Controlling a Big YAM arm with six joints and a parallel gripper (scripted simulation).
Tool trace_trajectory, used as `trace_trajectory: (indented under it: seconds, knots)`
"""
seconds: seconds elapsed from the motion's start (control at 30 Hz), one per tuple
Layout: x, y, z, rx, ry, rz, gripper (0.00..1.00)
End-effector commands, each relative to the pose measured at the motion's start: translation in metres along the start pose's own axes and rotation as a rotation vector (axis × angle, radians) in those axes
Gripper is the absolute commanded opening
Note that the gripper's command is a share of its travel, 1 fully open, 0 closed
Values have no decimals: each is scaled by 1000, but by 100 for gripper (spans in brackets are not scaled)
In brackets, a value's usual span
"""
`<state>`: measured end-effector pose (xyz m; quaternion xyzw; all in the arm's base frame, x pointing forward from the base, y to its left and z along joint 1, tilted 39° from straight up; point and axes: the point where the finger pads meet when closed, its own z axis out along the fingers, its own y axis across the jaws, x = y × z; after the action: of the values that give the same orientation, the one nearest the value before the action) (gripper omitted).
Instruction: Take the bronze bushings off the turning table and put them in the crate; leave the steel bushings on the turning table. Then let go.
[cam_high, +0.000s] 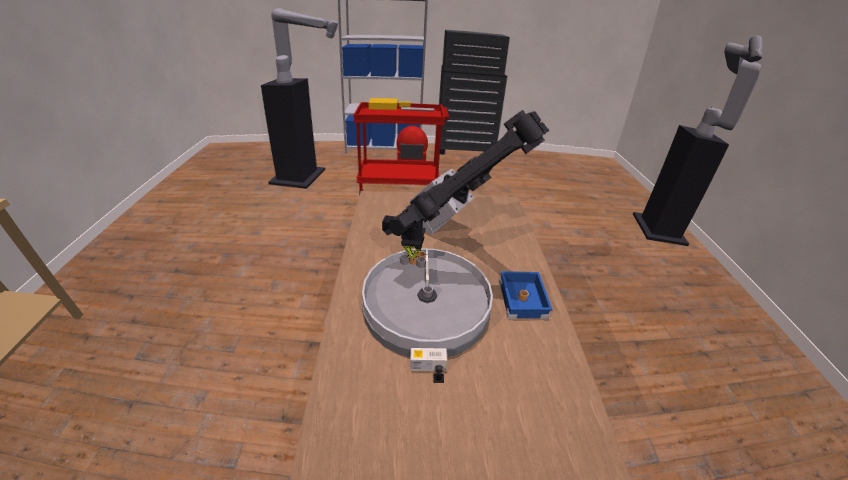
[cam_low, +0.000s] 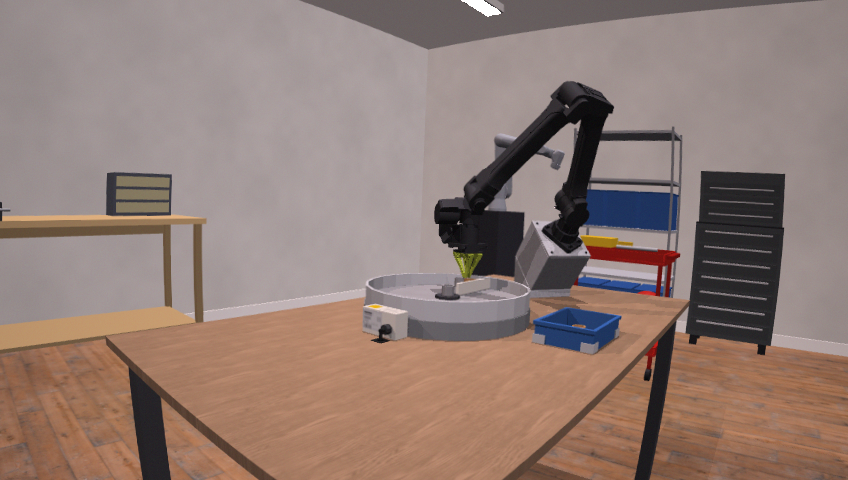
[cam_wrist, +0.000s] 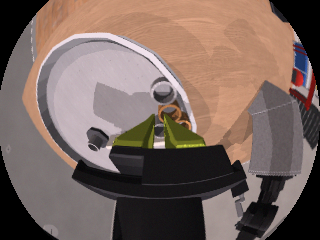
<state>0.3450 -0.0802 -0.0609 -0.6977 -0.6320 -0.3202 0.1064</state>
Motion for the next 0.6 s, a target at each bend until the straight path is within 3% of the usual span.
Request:
trace_trajectory:
  seconds: [0.0,0.57]
  knots:
    - [-4,-3,2,-5,-1,9,12]
    - [-5,4,-2,-17,-7,-2,12]
